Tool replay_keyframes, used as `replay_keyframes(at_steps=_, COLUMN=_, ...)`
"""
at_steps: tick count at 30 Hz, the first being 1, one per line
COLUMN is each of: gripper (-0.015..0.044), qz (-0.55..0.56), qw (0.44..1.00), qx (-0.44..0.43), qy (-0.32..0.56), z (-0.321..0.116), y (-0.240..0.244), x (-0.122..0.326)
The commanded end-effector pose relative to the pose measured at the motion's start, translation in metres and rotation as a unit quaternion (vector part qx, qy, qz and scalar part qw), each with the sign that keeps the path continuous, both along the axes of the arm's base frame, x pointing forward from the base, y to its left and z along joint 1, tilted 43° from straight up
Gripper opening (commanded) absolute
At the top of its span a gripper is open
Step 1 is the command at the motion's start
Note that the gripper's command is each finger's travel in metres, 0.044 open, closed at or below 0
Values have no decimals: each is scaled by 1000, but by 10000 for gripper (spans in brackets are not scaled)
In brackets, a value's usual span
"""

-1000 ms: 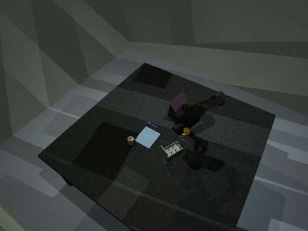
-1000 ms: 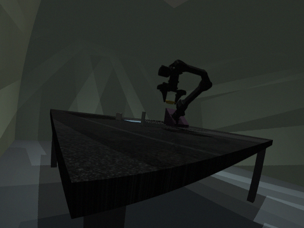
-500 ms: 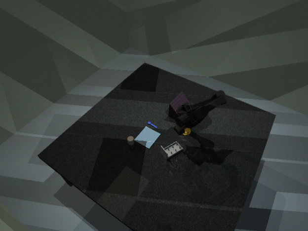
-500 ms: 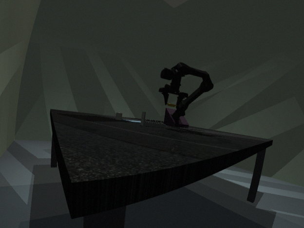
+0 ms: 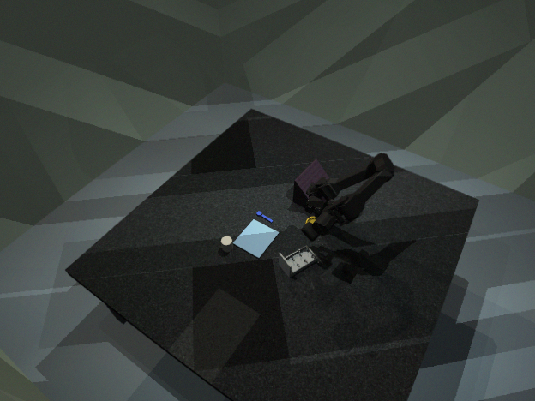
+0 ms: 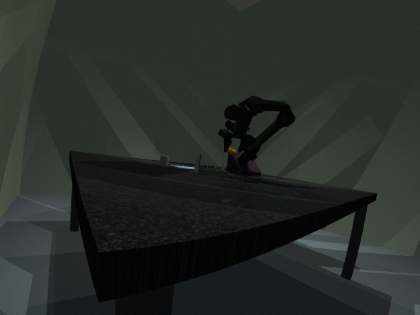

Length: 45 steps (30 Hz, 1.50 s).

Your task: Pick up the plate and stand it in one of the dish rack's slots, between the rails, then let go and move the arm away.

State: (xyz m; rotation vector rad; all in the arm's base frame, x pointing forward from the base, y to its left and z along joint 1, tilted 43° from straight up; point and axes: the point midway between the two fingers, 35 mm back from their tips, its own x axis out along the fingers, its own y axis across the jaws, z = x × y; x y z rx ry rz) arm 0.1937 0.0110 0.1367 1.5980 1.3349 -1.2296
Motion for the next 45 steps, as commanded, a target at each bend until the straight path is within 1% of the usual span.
replay_keyframes(at_steps=1, gripper=0, qz=24, qw=999, qx=-40, qy=-5, z=-10, y=0, x=-1)
replay_keyframes(at_steps=11, gripper=0, qz=88, qw=985, qx=-142, qy=-37, z=-28, y=-2, x=3)
replay_keyframes(at_steps=22, gripper=0, qz=144, qw=954, qx=-247, qy=-88, z=-41, y=-1, x=11)
replay_keyframes(at_steps=32, gripper=0, qz=181, qw=914, qx=-331, qy=-148, z=-45, y=2, x=20)
replay_keyframes(at_steps=45, gripper=0, qz=206, qw=849, qx=-423, qy=-241, z=-42, y=13, x=30)
